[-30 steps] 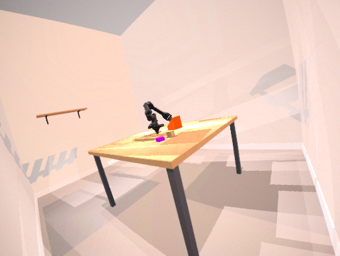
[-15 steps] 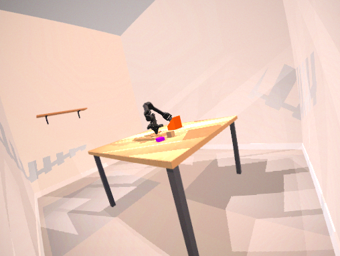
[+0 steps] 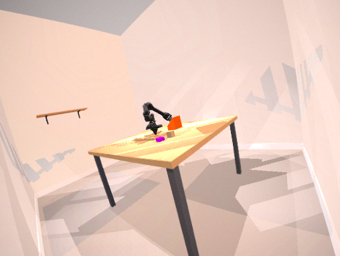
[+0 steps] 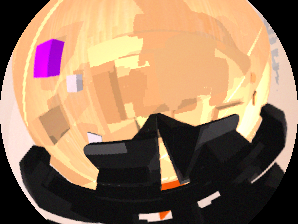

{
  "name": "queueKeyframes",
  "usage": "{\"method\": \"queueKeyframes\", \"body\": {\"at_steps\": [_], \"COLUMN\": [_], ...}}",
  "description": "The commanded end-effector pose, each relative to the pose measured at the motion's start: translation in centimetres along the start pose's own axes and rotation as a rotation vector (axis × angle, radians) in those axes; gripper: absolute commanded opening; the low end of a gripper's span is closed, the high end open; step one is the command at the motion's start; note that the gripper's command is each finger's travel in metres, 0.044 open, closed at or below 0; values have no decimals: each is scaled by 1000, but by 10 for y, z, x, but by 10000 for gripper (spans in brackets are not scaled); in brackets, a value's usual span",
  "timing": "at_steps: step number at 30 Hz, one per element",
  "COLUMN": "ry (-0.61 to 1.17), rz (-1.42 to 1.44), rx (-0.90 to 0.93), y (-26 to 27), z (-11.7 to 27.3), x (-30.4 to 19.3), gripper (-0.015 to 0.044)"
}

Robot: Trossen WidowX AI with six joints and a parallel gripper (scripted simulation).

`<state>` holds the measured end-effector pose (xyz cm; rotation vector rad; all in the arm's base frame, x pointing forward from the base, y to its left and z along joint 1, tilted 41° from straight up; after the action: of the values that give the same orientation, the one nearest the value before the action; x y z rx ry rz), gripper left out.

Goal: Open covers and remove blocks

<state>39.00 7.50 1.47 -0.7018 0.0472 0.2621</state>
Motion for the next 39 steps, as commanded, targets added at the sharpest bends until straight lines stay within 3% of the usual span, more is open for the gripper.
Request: {"method": "queueKeyframes", "body": {"at_steps": [1, 20, 39], "ry": [-1, -1, -2], "rz": [3, 3, 3], "rx": [-5, -5, -4], "y": [-1, -5, -5], "z": [-1, -1, 24], "x": [6, 22, 26], "gripper": [0, 0, 0]}}
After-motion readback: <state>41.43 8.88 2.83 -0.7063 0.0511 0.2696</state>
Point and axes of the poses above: the point midway between the two fingers, 35 mm back from their tips, its own z axis back along the fingers, its own y axis across the jaws, x = y × z, the point moved 8 cm from there along z, back along the fingers, and after that the axes turned 13 degrees about z, right-handed, at the moved point
